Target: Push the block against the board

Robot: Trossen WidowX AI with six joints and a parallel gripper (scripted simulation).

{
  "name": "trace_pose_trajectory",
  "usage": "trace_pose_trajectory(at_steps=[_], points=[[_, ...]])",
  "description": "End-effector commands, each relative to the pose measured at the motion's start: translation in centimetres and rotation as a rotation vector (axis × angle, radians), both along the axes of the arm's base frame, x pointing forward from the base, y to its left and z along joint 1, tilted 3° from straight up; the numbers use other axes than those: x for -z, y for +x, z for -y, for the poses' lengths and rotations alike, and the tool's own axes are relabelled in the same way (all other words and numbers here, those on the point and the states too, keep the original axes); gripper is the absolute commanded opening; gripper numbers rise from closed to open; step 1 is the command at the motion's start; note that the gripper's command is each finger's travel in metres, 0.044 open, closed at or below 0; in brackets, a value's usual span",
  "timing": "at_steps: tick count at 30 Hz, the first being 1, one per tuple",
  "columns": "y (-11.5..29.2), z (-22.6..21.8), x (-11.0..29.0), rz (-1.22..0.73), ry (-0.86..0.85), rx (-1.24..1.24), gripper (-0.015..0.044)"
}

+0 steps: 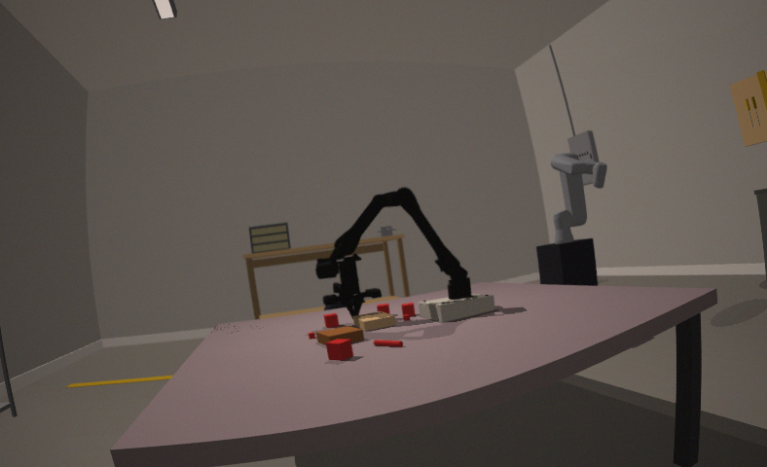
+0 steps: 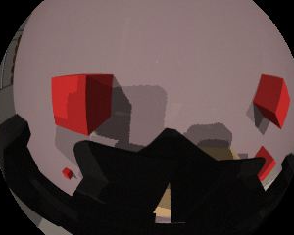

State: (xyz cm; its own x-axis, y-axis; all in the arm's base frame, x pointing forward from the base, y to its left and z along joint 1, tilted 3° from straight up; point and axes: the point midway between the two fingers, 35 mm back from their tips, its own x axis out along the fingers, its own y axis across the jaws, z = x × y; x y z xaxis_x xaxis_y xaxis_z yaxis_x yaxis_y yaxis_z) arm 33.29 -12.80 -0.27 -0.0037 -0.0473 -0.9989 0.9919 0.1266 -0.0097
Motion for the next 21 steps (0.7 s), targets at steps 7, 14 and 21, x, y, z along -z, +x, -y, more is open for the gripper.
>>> trace_pose_trajectory(at_steps=[7,14,21], points=[[-0.3,-1.4,0.0,-0.002,0.003,0.001,0.0],[-0.3,-2.3,0.1,-0.002,0.004,0.001,0.0],[-0.4,-3.2,0.1,-0.002,0.005,0.001,0.0]])
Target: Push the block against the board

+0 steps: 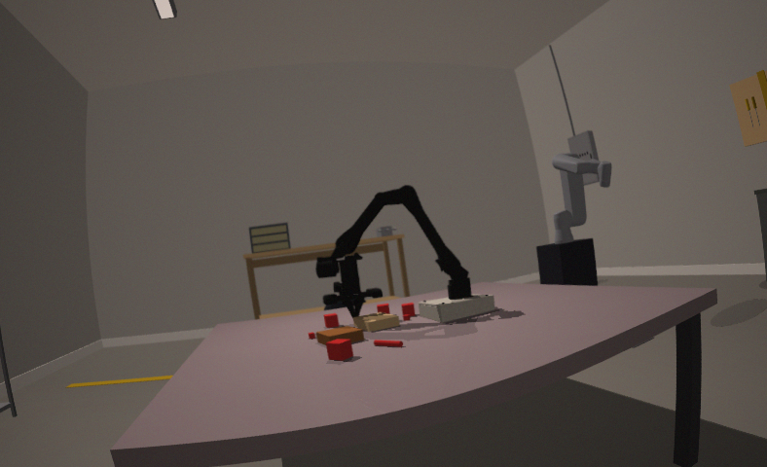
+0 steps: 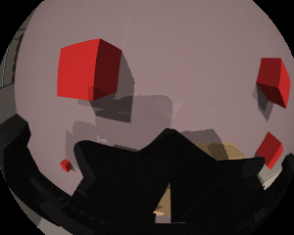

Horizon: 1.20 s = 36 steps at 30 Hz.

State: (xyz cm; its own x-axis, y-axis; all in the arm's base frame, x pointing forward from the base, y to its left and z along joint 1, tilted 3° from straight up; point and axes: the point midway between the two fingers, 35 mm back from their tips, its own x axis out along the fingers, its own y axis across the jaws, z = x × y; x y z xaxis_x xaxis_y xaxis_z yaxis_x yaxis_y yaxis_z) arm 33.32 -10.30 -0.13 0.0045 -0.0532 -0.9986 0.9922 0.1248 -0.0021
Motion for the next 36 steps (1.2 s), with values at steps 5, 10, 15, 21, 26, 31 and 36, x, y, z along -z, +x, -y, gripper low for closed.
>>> trace_pose_trajectory(at_steps=[5,10,15,21,26,31,36], points=[[-0.5,-1.4,0.3,-0.01,0.011,-0.001,0.0],[-0.5,-2.0,0.3,-0.011,0.012,-0.001,0.0],[-0.6,-2.7,0.4,-0.011,0.012,-0.001,0.0],[-0.7,-3.4,0.4,-0.011,0.013,-0.001,0.0],[-0.8,-4.1,0.4,-0.011,0.013,-0.001,0.0],[-0.7,-3.7,0.4,-0.011,0.013,-0.001,0.0],[-0.4,-2.9,0.4,-0.01,0.012,-0.001,0.0]])
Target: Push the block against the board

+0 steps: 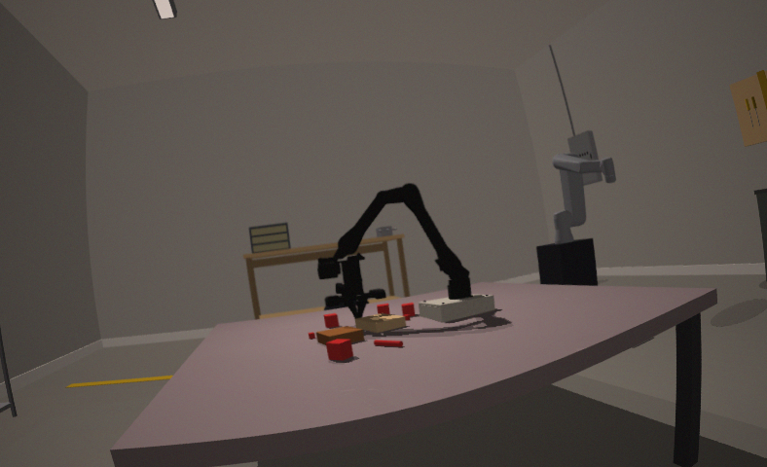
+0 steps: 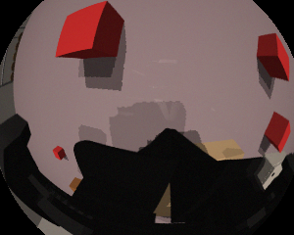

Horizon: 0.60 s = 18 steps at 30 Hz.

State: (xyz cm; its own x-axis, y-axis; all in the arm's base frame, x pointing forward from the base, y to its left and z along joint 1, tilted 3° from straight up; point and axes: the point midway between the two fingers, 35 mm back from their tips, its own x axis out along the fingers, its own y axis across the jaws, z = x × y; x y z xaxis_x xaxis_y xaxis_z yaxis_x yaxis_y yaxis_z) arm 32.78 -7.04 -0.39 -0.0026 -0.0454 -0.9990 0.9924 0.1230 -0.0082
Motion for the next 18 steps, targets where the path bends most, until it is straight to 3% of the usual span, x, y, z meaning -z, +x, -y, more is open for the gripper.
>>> trace_pose_trajectory(at_steps=[1,18], points=[[0.1,0.5,0.1,-0.003,0.004,-0.003,0.0],[0.7,3.2,0.0,-0.003,0.002,-0.003,0.0]])
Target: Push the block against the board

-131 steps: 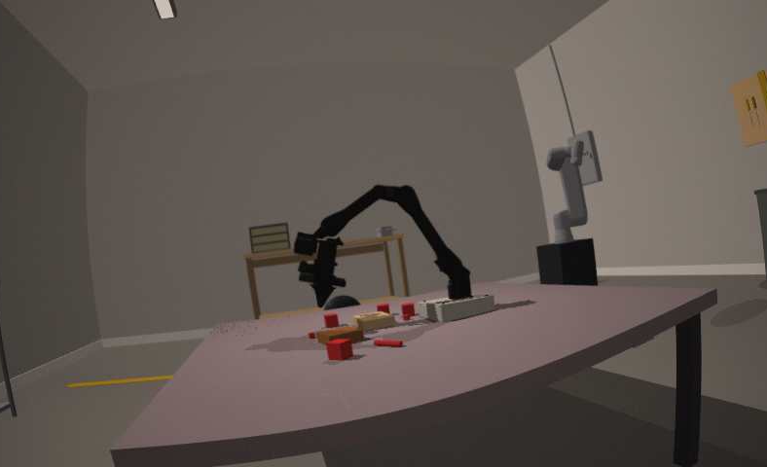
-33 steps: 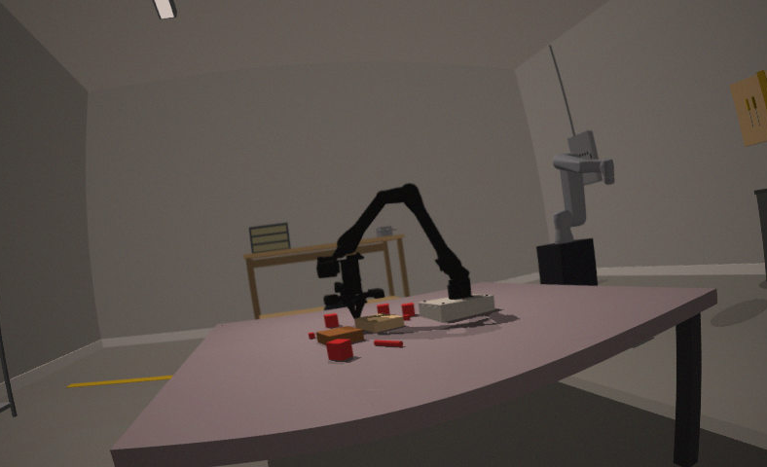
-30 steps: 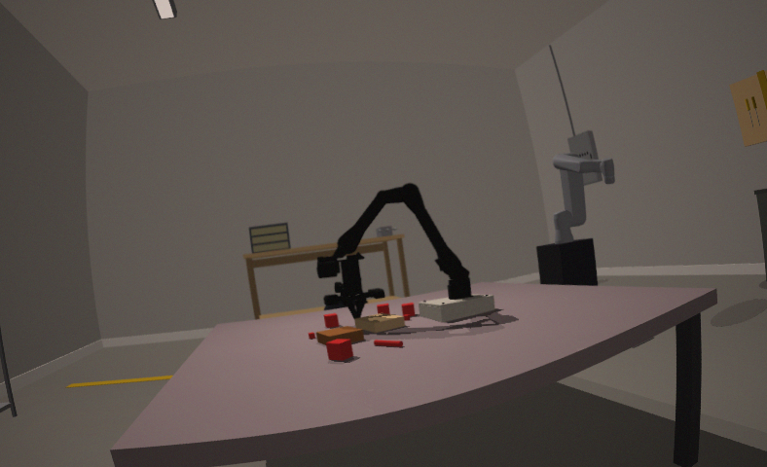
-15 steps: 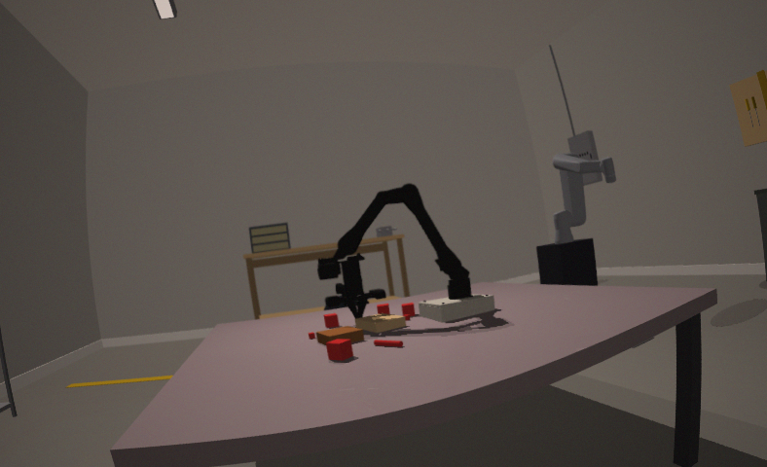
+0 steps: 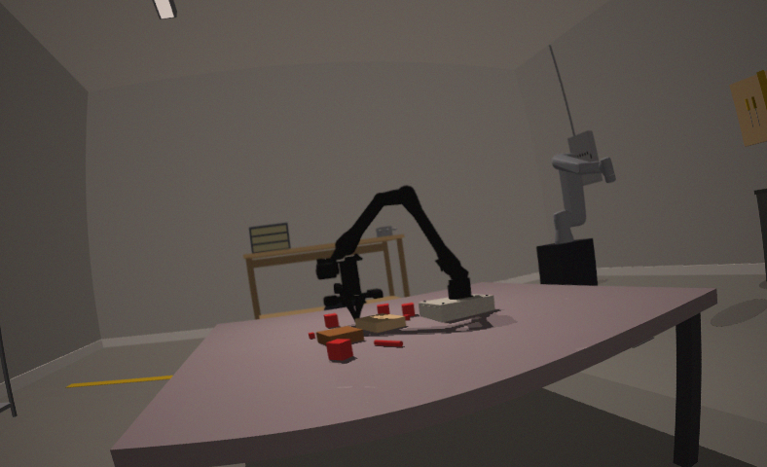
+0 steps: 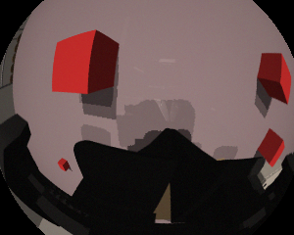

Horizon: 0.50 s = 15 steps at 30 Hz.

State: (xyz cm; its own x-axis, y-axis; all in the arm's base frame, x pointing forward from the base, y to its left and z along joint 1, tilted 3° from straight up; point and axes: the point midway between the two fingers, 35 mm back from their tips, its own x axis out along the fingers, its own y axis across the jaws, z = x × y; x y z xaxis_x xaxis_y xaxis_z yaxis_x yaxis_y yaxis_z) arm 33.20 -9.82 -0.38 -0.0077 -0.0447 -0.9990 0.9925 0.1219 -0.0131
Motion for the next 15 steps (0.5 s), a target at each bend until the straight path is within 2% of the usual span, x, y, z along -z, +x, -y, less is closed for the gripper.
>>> trace_pose_trajectory(at_steps=[1,9,13,15], points=[[0.3,0.6,0.0,0.002,0.001,-0.004,0.0],[0.2,1.3,-0.3,0.001,0.0,0.001,0.0],[0.3,1.0,-5.2,0.002,0.001,-0.004,0.0],[0.3,1.0,-5.5,0.002,0.001,-0.004,0.0]])
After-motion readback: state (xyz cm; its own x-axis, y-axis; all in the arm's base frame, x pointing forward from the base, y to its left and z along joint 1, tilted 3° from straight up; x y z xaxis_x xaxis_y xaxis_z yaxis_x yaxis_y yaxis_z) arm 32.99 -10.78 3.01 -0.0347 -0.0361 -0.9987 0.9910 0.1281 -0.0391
